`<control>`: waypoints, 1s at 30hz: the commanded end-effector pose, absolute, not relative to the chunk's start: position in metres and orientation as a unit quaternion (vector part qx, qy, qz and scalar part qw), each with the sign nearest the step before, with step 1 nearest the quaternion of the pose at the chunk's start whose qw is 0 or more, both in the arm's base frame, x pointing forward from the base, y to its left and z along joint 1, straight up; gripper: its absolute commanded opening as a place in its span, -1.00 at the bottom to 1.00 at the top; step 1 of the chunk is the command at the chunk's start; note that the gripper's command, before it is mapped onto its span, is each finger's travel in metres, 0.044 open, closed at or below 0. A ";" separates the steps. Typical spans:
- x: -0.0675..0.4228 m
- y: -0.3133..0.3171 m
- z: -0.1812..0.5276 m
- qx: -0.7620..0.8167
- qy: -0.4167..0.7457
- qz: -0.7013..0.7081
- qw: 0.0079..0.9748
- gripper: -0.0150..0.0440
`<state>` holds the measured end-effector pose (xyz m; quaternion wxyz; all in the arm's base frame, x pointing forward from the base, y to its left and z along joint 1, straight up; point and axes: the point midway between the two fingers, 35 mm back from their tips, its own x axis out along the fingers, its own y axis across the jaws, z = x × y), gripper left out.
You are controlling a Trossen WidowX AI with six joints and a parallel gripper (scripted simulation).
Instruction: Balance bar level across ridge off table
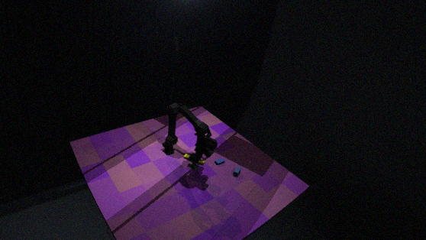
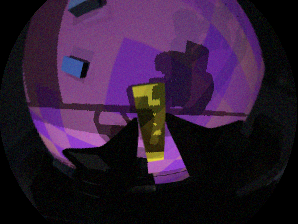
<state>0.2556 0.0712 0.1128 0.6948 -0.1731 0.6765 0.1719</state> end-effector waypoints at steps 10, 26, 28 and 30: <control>0.256 0.071 0.113 -0.173 0.676 0.172 0.695 0.94; 0.253 0.070 0.213 -0.173 0.677 0.172 0.695 1.00; 0.253 0.070 0.213 -0.173 0.677 0.172 0.695 1.00; 0.253 0.070 0.213 -0.173 0.677 0.172 0.695 1.00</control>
